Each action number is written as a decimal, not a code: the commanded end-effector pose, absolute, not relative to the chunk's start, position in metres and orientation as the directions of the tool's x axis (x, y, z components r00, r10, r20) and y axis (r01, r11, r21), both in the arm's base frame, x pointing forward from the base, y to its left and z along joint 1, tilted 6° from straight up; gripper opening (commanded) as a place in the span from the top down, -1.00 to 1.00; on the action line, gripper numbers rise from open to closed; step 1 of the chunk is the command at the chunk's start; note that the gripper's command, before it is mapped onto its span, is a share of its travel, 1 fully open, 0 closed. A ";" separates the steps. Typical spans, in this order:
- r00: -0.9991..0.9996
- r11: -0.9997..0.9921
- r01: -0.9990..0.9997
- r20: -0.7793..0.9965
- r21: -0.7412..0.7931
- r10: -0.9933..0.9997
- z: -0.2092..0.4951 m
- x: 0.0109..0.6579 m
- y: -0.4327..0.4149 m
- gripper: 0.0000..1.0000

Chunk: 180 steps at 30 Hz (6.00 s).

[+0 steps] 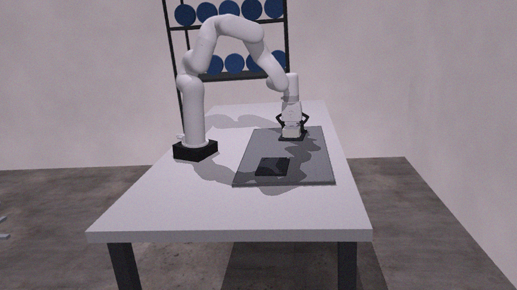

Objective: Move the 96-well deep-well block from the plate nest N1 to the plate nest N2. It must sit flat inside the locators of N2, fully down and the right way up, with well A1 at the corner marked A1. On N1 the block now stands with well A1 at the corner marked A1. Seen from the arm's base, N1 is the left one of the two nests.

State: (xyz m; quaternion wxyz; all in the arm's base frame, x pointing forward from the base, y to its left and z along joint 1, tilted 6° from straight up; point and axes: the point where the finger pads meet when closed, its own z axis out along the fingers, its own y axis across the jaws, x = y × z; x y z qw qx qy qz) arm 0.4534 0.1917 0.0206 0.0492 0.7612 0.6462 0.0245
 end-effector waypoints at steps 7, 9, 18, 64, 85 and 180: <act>0.163 -0.160 0.981 -0.024 0.110 0.986 0.022 0.455 0.193 1.00; 0.163 -0.160 0.981 -0.024 0.110 0.986 0.022 0.455 0.193 1.00; 0.163 -0.160 0.981 -0.024 0.110 0.986 0.022 0.455 0.193 1.00; 0.163 -0.160 0.981 -0.023 0.110 0.986 0.042 0.453 0.193 1.00; 0.163 -0.160 0.981 -0.023 0.110 0.986 0.065 0.450 0.194 1.00; 0.068 -0.064 0.992 -0.035 0.108 0.997 0.112 0.419 0.052 1.00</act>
